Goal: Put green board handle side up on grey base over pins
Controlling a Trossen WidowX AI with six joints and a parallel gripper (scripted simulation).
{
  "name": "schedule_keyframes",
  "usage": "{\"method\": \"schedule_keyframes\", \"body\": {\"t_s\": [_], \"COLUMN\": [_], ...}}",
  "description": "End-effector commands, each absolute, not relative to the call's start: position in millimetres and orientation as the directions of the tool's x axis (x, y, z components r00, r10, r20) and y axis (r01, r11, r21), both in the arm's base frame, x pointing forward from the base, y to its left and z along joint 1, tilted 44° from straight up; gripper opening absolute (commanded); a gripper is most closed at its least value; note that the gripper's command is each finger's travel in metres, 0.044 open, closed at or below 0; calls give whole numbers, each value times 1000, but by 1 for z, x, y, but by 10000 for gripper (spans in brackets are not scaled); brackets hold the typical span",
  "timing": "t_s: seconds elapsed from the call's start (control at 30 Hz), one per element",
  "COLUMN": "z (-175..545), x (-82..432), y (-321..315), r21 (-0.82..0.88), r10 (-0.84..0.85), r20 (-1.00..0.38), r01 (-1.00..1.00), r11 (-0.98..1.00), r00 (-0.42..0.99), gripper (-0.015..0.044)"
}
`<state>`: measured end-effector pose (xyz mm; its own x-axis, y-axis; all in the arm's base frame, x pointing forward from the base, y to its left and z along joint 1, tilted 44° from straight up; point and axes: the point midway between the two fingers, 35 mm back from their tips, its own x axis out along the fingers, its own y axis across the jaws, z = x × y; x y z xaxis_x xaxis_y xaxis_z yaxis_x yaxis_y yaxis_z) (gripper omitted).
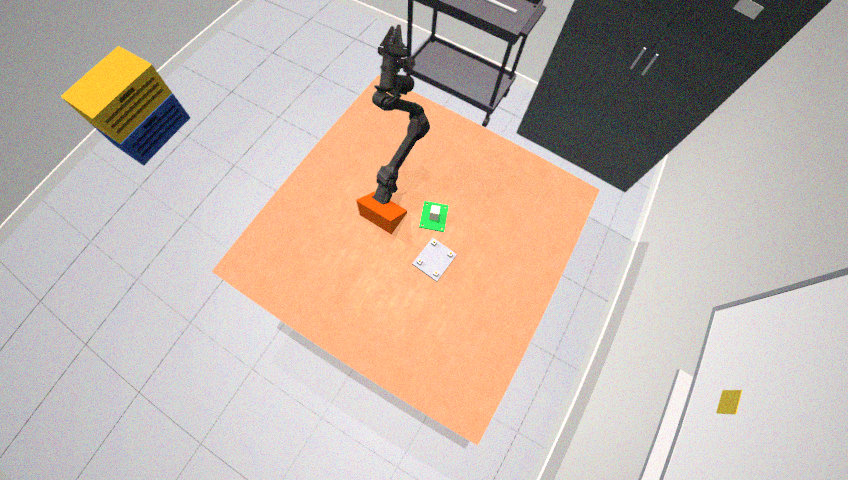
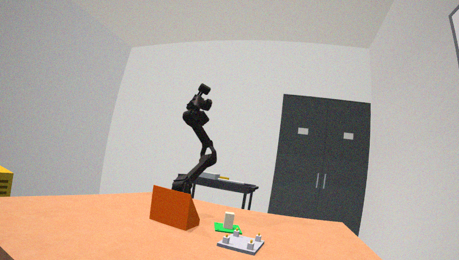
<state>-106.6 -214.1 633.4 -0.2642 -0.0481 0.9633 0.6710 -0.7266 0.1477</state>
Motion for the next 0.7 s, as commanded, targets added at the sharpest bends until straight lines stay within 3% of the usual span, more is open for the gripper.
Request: {"method": "schedule_keyframes", "body": {"t_s": [0.0, 0.37, 0.67], "z": [633, 610, 537], "x": [-106, -60, 28], "y": [-215, -303, -395], "r21": [145, -94, -445], "r10": [-53, -411, -791], "r20": [963, 886, 611], "r01": [673, 784, 840], "r11": [-725, -614, -309], "r00": [-265, -215, 33], "gripper": [426, 440, 440]}}
